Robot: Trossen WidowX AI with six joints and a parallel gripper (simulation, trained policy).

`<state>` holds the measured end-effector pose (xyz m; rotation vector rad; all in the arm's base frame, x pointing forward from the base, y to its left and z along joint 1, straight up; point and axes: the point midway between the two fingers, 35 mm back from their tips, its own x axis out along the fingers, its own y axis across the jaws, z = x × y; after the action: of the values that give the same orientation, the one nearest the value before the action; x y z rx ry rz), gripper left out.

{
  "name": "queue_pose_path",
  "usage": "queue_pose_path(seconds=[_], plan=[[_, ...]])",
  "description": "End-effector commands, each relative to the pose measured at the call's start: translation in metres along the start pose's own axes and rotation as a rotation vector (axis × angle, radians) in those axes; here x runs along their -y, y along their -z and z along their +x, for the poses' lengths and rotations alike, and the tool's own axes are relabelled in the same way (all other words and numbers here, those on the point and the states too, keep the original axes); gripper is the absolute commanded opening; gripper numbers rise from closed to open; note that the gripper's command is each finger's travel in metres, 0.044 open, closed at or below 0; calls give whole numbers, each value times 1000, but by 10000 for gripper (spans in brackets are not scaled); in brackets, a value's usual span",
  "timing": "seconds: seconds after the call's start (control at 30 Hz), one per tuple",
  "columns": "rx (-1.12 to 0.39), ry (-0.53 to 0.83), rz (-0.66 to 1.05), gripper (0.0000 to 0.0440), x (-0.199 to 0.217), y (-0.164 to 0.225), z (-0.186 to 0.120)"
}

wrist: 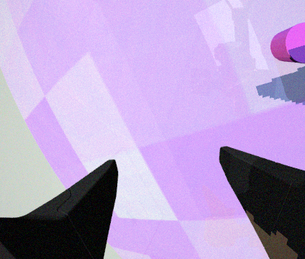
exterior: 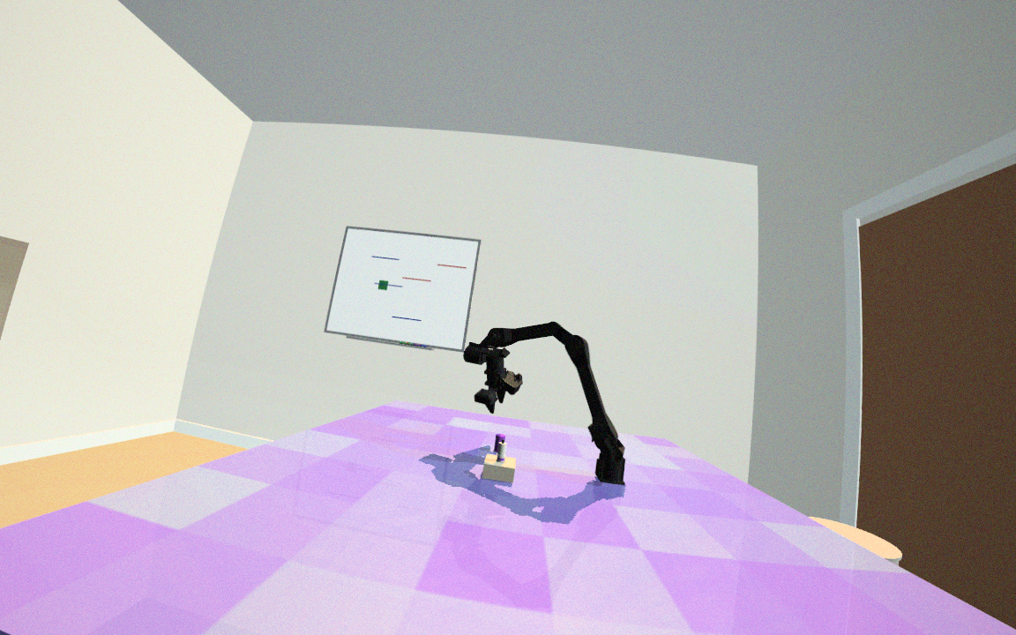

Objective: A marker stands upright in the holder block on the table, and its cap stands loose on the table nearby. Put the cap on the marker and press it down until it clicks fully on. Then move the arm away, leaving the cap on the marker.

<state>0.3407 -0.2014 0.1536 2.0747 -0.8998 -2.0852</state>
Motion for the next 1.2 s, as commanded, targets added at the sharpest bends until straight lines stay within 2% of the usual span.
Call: queue_pose_path(seconds=[0.0, 1.17], plan=[[9, 23, -13, 313, 7, 0, -3], [189, 294, -141, 307, 74, -39, -11]])
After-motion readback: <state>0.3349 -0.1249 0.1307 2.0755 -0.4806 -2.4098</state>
